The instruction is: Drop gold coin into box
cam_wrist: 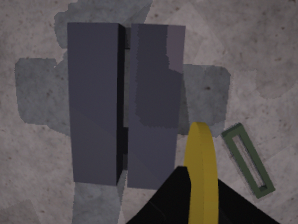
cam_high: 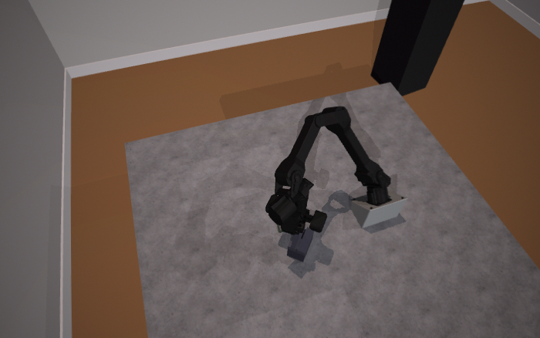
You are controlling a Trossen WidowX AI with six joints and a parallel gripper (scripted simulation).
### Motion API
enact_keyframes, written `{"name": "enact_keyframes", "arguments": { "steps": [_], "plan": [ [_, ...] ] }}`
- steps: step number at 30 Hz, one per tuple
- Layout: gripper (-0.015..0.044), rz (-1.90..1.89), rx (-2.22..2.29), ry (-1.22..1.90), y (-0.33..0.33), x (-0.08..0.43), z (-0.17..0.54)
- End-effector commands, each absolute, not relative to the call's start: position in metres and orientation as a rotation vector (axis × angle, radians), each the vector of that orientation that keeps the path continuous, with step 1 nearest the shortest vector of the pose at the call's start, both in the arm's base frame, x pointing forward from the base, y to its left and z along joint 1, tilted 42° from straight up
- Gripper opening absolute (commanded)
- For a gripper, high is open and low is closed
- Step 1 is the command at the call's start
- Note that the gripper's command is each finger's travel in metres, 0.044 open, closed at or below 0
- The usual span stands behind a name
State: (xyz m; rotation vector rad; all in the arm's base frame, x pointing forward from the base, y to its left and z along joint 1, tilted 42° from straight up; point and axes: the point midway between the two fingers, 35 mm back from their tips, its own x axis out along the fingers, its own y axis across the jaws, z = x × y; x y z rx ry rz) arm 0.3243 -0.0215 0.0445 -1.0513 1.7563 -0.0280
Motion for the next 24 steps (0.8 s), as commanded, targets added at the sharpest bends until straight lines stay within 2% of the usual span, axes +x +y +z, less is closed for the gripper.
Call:
{"name": "enact_keyframes", "arguments": {
  "steps": [1,24],
  "plan": [
    [0.0,-0.027,-1.048,1.766,-0.013,0.321,0.034],
    [0.0,-0.028,-1.054,1.759,0.002,0.318,0.024]
  ]
}}
